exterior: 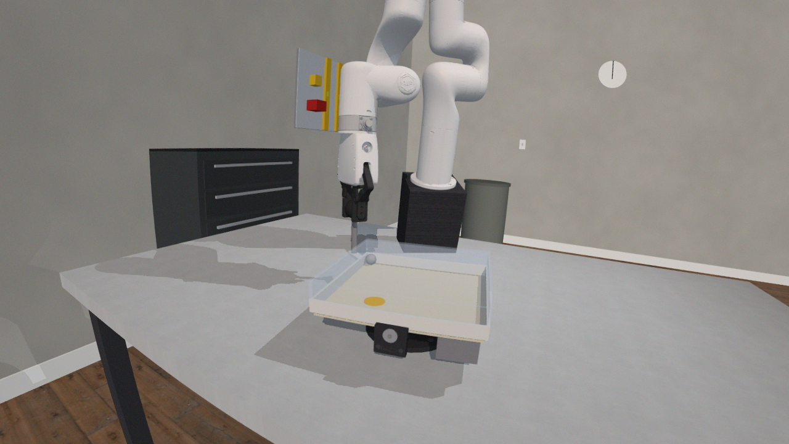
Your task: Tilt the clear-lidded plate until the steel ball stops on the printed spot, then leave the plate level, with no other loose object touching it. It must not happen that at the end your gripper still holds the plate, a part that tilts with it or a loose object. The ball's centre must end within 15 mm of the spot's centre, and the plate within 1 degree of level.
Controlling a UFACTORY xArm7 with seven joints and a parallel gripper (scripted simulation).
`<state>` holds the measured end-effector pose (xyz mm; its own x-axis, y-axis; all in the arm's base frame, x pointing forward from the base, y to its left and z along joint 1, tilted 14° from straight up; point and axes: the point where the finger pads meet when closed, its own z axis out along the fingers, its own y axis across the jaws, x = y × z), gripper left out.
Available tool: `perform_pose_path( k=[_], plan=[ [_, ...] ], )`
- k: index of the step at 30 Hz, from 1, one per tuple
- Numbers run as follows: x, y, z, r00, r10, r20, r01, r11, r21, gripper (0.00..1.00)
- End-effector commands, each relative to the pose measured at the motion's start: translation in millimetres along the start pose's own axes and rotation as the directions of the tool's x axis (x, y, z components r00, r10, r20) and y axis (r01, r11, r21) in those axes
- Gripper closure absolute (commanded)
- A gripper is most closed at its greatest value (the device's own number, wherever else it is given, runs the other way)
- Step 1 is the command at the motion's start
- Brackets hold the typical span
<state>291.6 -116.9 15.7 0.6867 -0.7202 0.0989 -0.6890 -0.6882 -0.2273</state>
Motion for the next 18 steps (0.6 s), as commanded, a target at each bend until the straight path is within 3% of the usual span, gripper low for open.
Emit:
perform_pose_path(
  k=[1, 18],
  plan=[
    [0.5, -0.5, -0.3, 1.000, 0.000, -0.001, 0.000, 1.000, 0.002, 1.00],
    [2.1, -2.6, -4.9, 1.000, 0.000, -0.001, 0.000, 1.000, 0.002, 1.00]
  ],
)
